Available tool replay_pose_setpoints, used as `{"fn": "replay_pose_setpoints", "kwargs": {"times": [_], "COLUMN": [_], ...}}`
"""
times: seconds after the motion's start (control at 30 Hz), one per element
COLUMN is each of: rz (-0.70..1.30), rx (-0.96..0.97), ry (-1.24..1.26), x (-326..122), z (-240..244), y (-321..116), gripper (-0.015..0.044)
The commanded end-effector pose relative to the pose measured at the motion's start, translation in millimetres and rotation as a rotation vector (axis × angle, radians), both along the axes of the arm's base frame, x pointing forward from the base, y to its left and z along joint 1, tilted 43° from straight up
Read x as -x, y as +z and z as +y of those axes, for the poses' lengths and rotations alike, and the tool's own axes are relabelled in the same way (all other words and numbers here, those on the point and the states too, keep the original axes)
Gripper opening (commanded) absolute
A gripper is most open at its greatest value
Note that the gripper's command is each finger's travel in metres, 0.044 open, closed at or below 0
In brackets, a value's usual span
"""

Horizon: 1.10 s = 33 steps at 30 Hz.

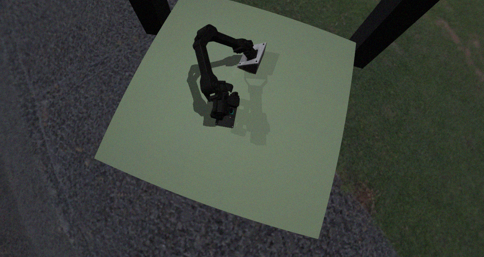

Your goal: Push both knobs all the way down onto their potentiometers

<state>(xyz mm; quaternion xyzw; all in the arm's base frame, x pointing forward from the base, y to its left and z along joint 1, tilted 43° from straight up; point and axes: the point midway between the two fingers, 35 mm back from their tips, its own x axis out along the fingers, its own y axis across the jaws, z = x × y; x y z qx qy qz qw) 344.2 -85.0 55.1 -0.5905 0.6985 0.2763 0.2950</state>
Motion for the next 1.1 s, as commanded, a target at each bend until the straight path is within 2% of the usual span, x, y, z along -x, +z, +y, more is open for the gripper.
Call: {"fn": "replay_pose_setpoints", "kwargs": {"times": [0.0, 0.3, 0.53, 0.67, 1.07], "rz": [0.0, 0.0, 0.003, 0.005, 0.005], "rx": [0.0, -0.003, -0.011, -0.004, -0.004], "ry": [0.0, 0.0, -0.001, -0.004, -0.004], "x": [0, 7, 92, 126, 126], "z": [0, 7, 59, 69, 69], "y": [0, 0, -5, -7, -7], "gripper": [0.0026, 0.0263, 0.044, 0.044, 0.044]}}
